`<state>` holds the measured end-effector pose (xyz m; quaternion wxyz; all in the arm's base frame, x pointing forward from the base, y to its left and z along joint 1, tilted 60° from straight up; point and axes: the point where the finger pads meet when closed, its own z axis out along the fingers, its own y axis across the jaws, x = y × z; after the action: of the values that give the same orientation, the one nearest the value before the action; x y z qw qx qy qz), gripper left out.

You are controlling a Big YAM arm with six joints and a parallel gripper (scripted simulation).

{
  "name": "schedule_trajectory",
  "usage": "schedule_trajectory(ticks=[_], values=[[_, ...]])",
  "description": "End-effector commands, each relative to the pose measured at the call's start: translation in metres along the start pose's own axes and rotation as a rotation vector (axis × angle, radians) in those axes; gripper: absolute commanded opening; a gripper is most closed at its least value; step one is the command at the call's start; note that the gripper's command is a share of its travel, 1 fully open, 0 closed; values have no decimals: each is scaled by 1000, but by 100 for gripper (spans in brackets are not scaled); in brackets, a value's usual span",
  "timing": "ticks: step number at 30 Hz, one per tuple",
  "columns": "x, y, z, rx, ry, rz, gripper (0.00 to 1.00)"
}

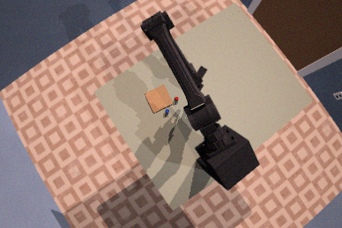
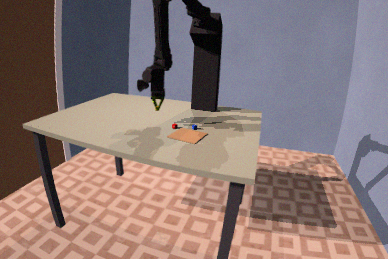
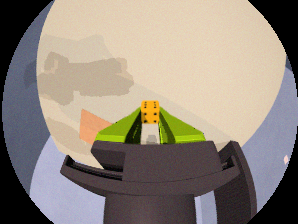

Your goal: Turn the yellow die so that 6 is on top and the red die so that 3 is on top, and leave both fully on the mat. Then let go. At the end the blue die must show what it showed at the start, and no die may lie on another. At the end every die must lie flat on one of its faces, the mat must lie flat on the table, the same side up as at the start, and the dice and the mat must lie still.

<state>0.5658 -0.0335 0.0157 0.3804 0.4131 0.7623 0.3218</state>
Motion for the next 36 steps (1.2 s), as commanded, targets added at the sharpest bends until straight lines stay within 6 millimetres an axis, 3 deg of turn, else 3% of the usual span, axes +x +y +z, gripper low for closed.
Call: schedule_trajectory(ticks=[1,5,6,14,19,23,36], values=[[1,-9,-28,21,-1,-1,15],[10,-4,-31,14,14,-11,15],[17,-18,-25,41,30,-2,15],[11,-11,-23,25,18,-3,15],[19,-9,-25,25,23,-39,15],[24,11,-30,-6,3,-157,15],[75,38,-29,9,19,-632,15]])
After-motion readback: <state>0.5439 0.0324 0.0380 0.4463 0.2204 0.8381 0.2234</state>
